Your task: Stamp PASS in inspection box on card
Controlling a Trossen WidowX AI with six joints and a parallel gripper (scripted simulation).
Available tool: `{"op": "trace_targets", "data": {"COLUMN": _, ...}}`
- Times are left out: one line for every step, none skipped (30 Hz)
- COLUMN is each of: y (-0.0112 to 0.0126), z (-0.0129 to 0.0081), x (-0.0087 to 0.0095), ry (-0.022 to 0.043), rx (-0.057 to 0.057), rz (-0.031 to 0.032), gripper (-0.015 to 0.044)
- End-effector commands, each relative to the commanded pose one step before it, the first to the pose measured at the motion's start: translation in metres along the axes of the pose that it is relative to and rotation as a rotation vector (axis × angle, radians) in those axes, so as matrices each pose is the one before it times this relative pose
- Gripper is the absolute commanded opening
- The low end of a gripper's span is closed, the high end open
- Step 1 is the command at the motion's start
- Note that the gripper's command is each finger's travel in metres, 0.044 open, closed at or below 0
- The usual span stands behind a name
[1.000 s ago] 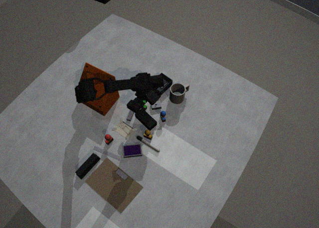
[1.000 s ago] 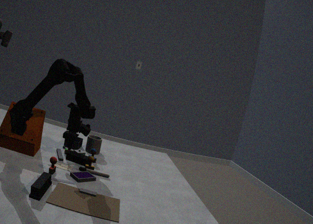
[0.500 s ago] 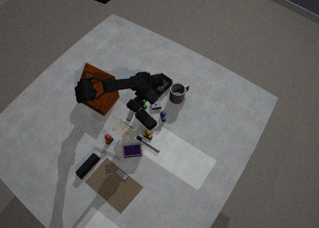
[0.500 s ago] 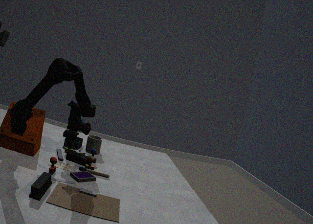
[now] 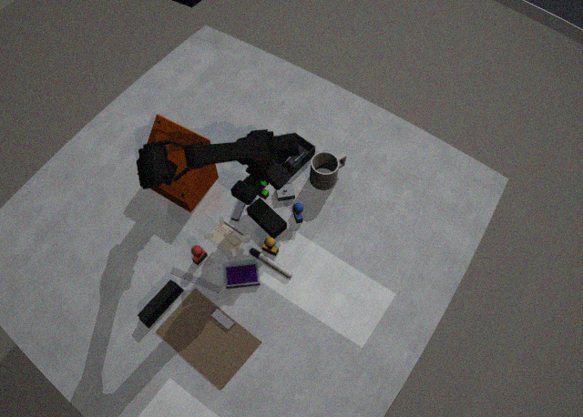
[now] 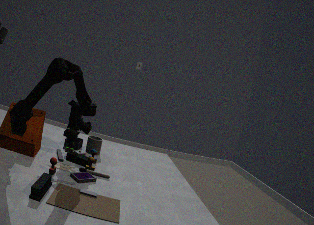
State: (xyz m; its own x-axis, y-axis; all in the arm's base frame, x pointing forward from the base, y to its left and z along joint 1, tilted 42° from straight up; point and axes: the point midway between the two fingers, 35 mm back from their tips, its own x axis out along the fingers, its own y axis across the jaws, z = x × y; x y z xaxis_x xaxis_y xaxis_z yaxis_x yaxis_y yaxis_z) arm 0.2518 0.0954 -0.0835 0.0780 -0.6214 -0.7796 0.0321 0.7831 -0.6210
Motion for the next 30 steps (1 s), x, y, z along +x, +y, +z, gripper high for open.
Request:
{"op": "trace_targets", "data": {"y": 0.00025, "z": 0.00062, "x": -0.00359, "ry": 0.00026, "rx": 0.0057, "rz": 0.00794, "gripper": 0.0000}}
{"op": "trace_targets", "data": {"y": 0.00000, "z": 0.00002, "x": -0.00049, "ry": -0.00004, "rx": 0.0000, "rz": 0.00065, "gripper": 0.0000}}
{"op": "trace_targets", "data": {"y": 0.00000, "z": 0.00002, "x": -0.00049, "ry": -0.00004, "rx": 0.0000, "rz": 0.00065, "gripper": 0.0000}}
{"op": "trace_targets", "data": {"y": 0.00000, "z": 0.00002, "x": -0.00049, "ry": -0.00004, "rx": 0.0000, "rz": 0.00065, "gripper": 0.0000}}
{"op": "trace_targets", "data": {"y": 0.00000, "z": 0.00002, "x": -0.00049, "ry": -0.00004, "rx": 0.0000, "rz": 0.00065, "gripper": 0.0000}}
{"op": "trace_targets", "data": {"y": 0.00000, "z": 0.00002, "x": -0.00049, "ry": -0.00004, "rx": 0.0000, "rz": 0.00065, "gripper": 0.0000}}
{"op": "trace_targets", "data": {"y": 0.00000, "z": 0.00002, "x": -0.00049, "ry": -0.00004, "rx": 0.0000, "rz": 0.00065, "gripper": 0.0000}}
{"op": "trace_targets", "data": {"y": 0.00000, "z": 0.00002, "x": -0.00049, "ry": -0.00004, "rx": 0.0000, "rz": 0.00065, "gripper": 0.0000}}
{"op": "trace_targets", "data": {"y": 0.00000, "z": 0.00002, "x": -0.00049, "ry": -0.00004, "rx": 0.0000, "rz": 0.00065, "gripper": 0.0000}}
{"op": "trace_targets", "data": {"y": 0.00000, "z": 0.00002, "x": -0.00049, "ry": -0.00004, "rx": 0.0000, "rz": 0.00065, "gripper": 0.0000}}
{"op": "trace_targets", "data": {"y": 0.00000, "z": 0.00002, "x": -0.00049, "ry": -0.00003, "rx": 0.0000, "rz": 0.00065, "gripper": 0.0000}}
{"op": "trace_targets", "data": {"y": 0.00000, "z": 0.00002, "x": -0.00049, "ry": -0.00003, "rx": 0.0000, "rz": 0.00065, "gripper": 0.0000}}
{"op": "trace_targets", "data": {"y": 0.00000, "z": 0.00002, "x": -0.00049, "ry": -0.00003, "rx": 0.0000, "rz": 0.00065, "gripper": 0.0000}}
{"op": "trace_targets", "data": {"y": 0.00000, "z": 0.00001, "x": -0.00049, "ry": -0.00003, "rx": 0.0000, "rz": 0.00065, "gripper": 0.0000}}
{"op": "trace_targets", "data": {"y": 0.00000, "z": 0.00001, "x": -0.00049, "ry": -0.00003, "rx": 0.0000, "rz": 0.00064, "gripper": 0.0000}}
{"op": "trace_targets", "data": {"y": 0.00000, "z": 0.00001, "x": -0.00049, "ry": -0.00003, "rx": 0.0000, "rz": 0.00064, "gripper": 0.0000}}
{"op": "trace_targets", "data": {"y": 0.00000, "z": 0.00001, "x": -0.00049, "ry": -0.00003, "rx": 0.0000, "rz": 0.00064, "gripper": 0.0000}}
{"op": "trace_targets", "data": {"y": 0.00000, "z": 0.00001, "x": -0.00049, "ry": -0.00003, "rx": 0.0000, "rz": 0.00064, "gripper": 0.0000}}
{"op": "trace_targets", "data": {"y": 0.00000, "z": 0.00001, "x": -0.00049, "ry": -0.00003, "rx": 0.0000, "rz": 0.00064, "gripper": 0.0000}}
{"op": "trace_targets", "data": {"y": 0.00000, "z": 0.00001, "x": -0.00049, "ry": -0.00003, "rx": 0.0000, "rz": 0.00064, "gripper": 0.0000}}
{"op": "trace_targets", "data": {"y": 0.00000, "z": 0.00001, "x": -0.00049, "ry": -0.00003, "rx": 0.0000, "rz": 0.00064, "gripper": 0.0000}}
{"op": "trace_targets", "data": {"y": 0.00000, "z": 0.00001, "x": -0.00049, "ry": -0.00003, "rx": 0.0000, "rz": 0.00064, "gripper": 0.0000}}
{"op": "trace_targets", "data": {"y": 0.00000, "z": 0.00001, "x": -0.00049, "ry": -0.00003, "rx": 0.0000, "rz": 0.00064, "gripper": 0.0000}}
{"op": "trace_targets", "data": {"y": 0.00000, "z": 0.00001, "x": -0.00050, "ry": -0.00003, "rx": 0.0000, "rz": 0.00064, "gripper": 0.0000}}
{"op": "trace_targets", "data": {"y": 0.00000, "z": 0.00001, "x": -0.00050, "ry": -0.00003, "rx": 0.0000, "rz": 0.00064, "gripper": 0.0000}}
{"op": "trace_targets", "data": {"y": 0.00000, "z": 0.00001, "x": -0.00050, "ry": -0.00003, "rx": 0.0000, "rz": 0.00064, "gripper": 0.0000}}
{"op": "trace_targets", "data": {"y": 0.00000, "z": 0.00000, "x": -0.00050, "ry": -0.00003, "rx": 0.0000, "rz": 0.00064, "gripper": 0.0000}}
{"op": "trace_targets", "data": {"y": 0.00000, "z": 0.00000, "x": -0.00050, "ry": -0.00003, "rx": 0.0000, "rz": 0.00064, "gripper": 0.0000}}
{"op": "trace_targets", "data": {"y": 0.00000, "z": 0.00000, "x": -0.00050, "ry": -0.00002, "rx": 0.0000, "rz": 0.00064, "gripper": 0.0000}}
{"op": "trace_targets", "data": {"y": 0.00000, "z": 0.00000, "x": -0.00050, "ry": -0.00002, "rx": 0.0000, "rz": 0.00064, "gripper": 0.0000}}
